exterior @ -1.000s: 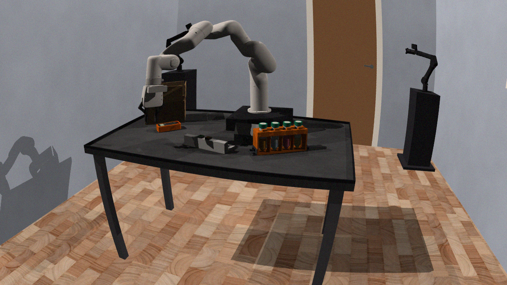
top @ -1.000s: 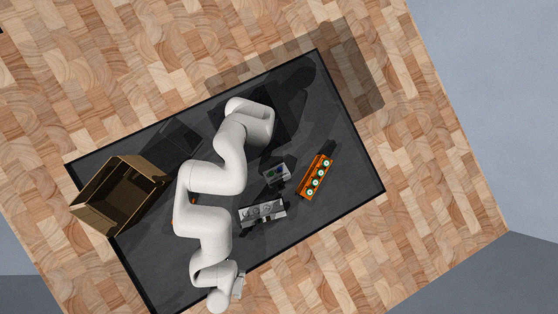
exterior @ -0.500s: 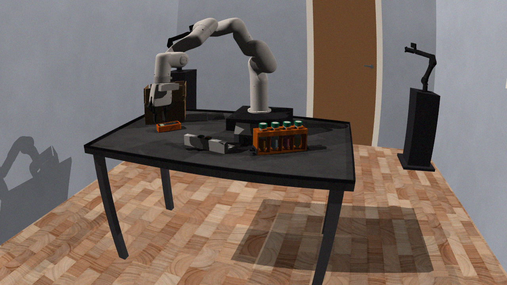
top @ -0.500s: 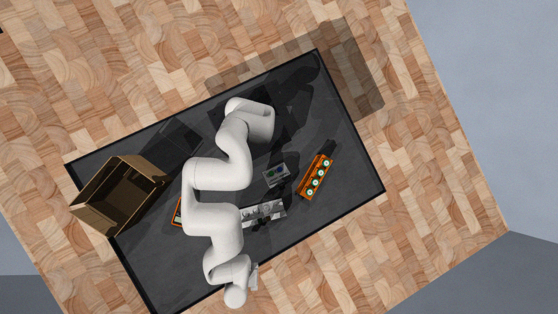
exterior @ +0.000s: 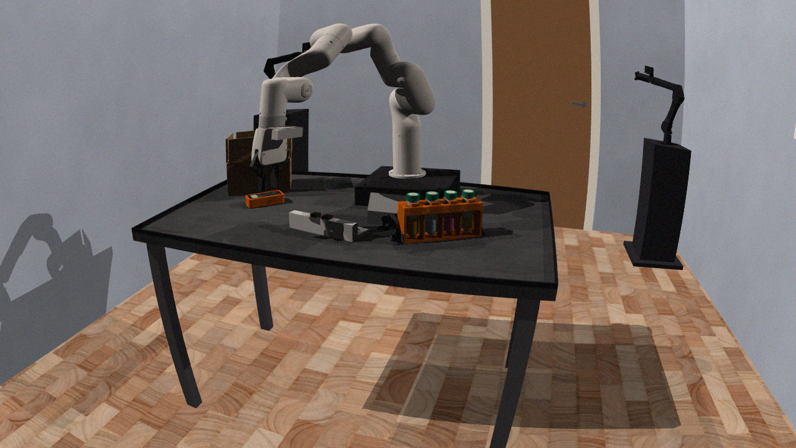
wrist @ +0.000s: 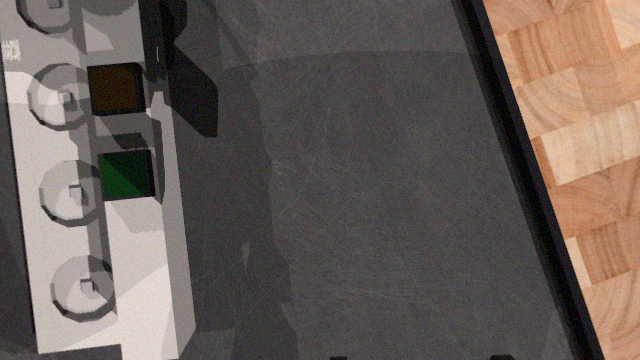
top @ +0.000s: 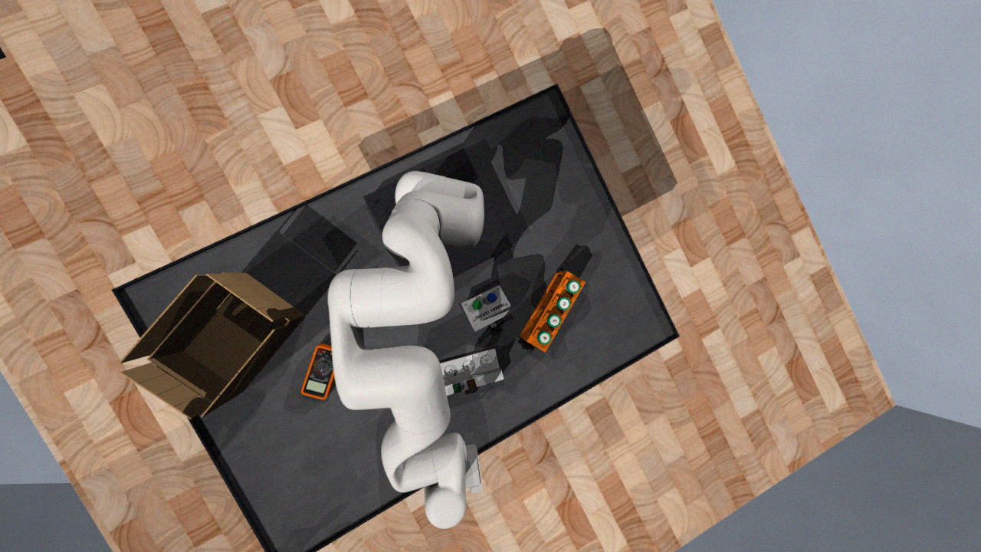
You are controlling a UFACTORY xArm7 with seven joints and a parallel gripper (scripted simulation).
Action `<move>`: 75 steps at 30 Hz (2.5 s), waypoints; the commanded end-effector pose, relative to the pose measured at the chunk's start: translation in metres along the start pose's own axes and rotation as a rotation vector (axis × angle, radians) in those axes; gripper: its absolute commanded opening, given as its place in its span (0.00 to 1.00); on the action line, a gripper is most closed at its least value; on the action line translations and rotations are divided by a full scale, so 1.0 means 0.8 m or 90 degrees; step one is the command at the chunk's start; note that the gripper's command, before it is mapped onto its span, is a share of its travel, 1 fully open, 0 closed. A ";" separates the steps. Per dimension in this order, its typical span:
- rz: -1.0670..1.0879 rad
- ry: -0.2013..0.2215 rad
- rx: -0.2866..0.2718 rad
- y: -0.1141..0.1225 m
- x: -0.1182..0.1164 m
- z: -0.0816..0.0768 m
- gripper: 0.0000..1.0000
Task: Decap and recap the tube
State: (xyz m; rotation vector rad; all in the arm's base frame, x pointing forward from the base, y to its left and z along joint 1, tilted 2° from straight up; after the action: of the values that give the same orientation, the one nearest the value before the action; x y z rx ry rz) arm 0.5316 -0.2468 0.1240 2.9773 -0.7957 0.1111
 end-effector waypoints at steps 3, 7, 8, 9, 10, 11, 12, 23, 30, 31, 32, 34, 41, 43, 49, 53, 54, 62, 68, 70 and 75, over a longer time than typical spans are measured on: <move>-0.047 0.002 0.000 -0.027 -0.016 -0.009 0.46; -0.077 0.000 0.000 -0.047 -0.031 -0.014 0.46; -0.077 0.000 0.000 -0.052 -0.035 -0.015 0.46; -0.077 0.000 0.000 -0.057 -0.039 -0.016 0.46; -0.077 0.000 0.000 -0.058 -0.039 -0.016 0.46; -0.098 -0.001 0.000 -0.062 -0.043 -0.017 0.46; -0.119 -0.002 0.000 -0.067 -0.048 -0.018 0.46; -0.191 -0.005 0.001 -0.102 -0.082 -0.026 0.46; -0.219 -0.006 0.002 -0.126 -0.109 -0.031 0.46; -0.219 -0.006 0.002 -0.126 -0.109 -0.031 0.46; -0.240 -0.007 0.003 -0.129 -0.114 -0.031 0.46; -0.282 -0.009 0.004 -0.137 -0.124 -0.033 0.46; -0.310 -0.011 0.006 -0.157 -0.152 -0.037 0.46; -0.353 -0.013 0.008 -0.163 -0.163 -0.038 0.46; -0.359 -0.013 0.009 -0.176 -0.184 -0.041 0.46; -0.428 -0.017 0.014 -0.187 -0.206 -0.042 0.46; -0.428 -0.017 0.014 -0.190 -0.212 -0.043 0.46; -0.498 -0.021 0.021 -0.207 -0.251 -0.045 0.46; -0.509 -0.022 0.022 -0.216 -0.279 -0.046 0.46; -0.530 -0.023 0.025 -0.222 -0.299 -0.046 0.46; -0.568 -0.026 0.029 -0.226 -0.313 -0.046 0.46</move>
State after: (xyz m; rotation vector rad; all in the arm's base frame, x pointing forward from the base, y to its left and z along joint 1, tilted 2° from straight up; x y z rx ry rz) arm 0.4076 0.0310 0.1301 3.0616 0.5167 0.0120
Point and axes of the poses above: the point where the finger pads meet when closed, its own z axis out along the fingers, its own x axis across the jaws, y = z × x, the point moved 2 cm from there along -z, back along the fingers, and after that the axes turned 10 degrees about z, right-handed, at the moved point
